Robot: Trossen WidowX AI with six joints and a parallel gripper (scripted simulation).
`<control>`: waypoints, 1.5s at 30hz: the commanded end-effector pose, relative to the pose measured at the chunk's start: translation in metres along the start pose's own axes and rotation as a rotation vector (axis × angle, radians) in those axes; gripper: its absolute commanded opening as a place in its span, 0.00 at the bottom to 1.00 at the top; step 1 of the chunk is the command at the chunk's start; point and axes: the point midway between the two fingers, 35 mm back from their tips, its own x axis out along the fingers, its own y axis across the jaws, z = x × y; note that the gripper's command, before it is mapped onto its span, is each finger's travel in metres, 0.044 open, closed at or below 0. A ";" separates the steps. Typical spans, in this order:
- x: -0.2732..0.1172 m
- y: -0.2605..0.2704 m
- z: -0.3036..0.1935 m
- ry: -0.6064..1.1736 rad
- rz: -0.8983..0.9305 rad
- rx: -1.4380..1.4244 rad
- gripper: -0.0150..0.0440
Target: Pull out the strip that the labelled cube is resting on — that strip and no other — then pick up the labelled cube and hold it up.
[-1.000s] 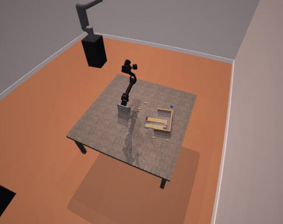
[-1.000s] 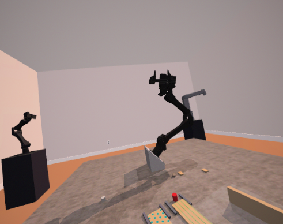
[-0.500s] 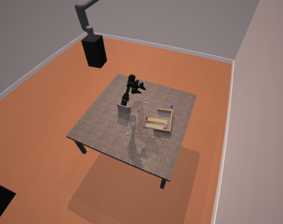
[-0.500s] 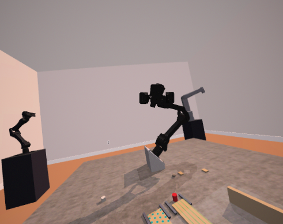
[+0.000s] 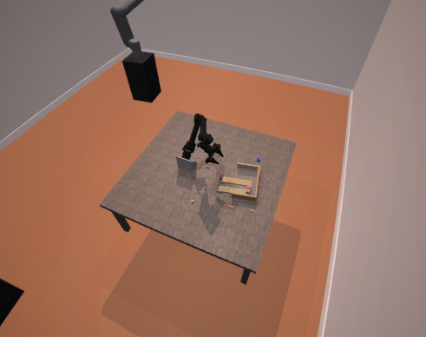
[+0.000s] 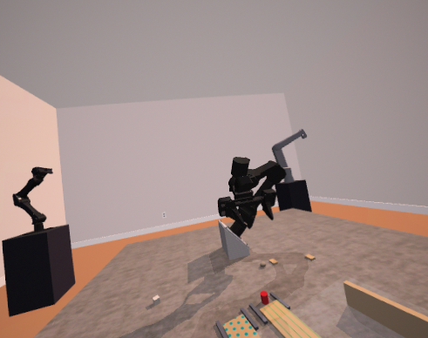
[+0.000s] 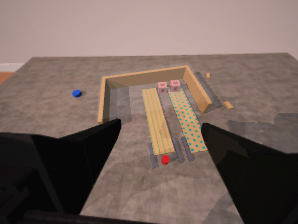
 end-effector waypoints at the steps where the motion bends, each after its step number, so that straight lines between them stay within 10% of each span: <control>1: 0.003 0.000 -0.005 0.015 0.010 -0.002 0.93; 10: 0.003 0.000 -0.005 0.015 0.010 -0.002 0.93; 25: 0.077 -0.062 0.013 0.419 -0.048 -0.100 0.26; 45: 0.140 -0.109 -0.041 0.959 0.124 -0.237 0.25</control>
